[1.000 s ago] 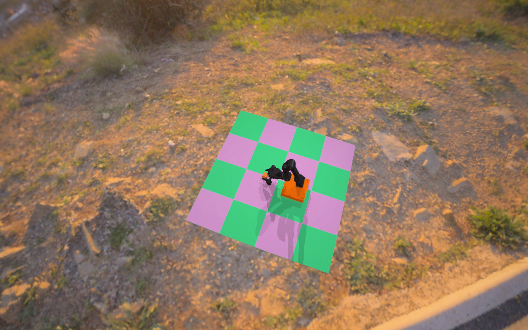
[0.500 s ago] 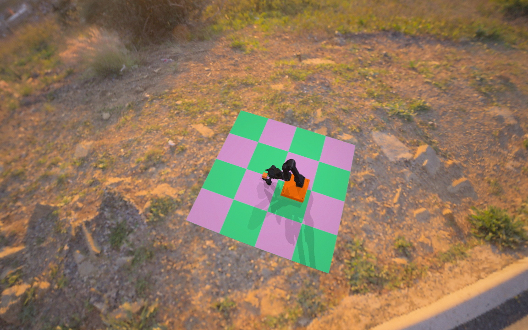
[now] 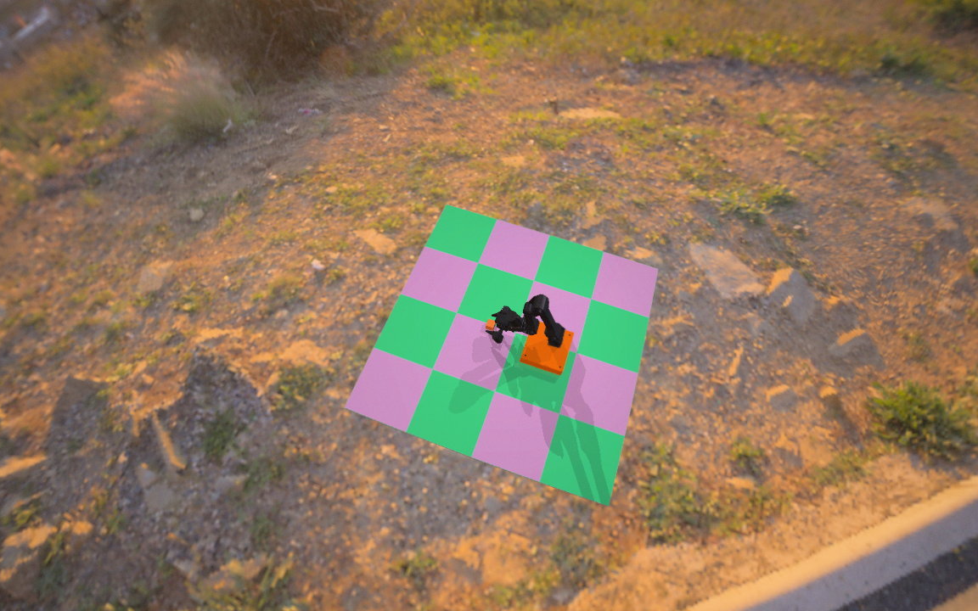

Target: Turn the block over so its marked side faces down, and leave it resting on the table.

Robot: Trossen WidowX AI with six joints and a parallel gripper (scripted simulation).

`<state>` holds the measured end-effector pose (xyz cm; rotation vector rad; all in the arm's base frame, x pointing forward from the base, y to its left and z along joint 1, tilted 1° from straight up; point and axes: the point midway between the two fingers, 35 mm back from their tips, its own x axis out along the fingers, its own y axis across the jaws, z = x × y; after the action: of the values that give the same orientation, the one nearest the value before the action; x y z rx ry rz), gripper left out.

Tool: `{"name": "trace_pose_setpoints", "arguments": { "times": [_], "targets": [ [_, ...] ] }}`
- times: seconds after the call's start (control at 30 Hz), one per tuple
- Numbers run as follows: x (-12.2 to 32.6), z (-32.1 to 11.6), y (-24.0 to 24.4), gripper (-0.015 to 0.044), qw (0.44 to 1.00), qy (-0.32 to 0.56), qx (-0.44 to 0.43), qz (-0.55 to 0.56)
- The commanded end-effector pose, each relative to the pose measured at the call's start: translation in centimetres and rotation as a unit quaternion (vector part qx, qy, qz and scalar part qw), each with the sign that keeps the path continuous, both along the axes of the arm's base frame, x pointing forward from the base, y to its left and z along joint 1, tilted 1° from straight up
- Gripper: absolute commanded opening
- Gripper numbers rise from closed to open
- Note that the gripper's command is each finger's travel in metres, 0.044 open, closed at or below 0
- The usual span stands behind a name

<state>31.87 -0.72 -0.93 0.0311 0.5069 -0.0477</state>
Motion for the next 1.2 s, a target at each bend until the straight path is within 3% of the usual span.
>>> {"name": "trace_pose_setpoints", "arguments": {
  "times": [0.0,0.23,0.53,0.73,1.17],
  "targets": [
    [1.1,0.3,-0.1,0.044,0.999,0.037,0.002,-0.001],
    [1.1,2.9,-0.1,0.044,0.99,0.144,0.008,0.001],
    [0.4,7.1,-0.1,0.044,0.985,0.172,0.011,0.002],
    [-2.0,7.1,-0.1,0.044,0.973,0.231,0.014,0.002],
    [-2.1,7.1,-0.1,0.044,0.972,0.233,0.014,0.002]
  ]
}}
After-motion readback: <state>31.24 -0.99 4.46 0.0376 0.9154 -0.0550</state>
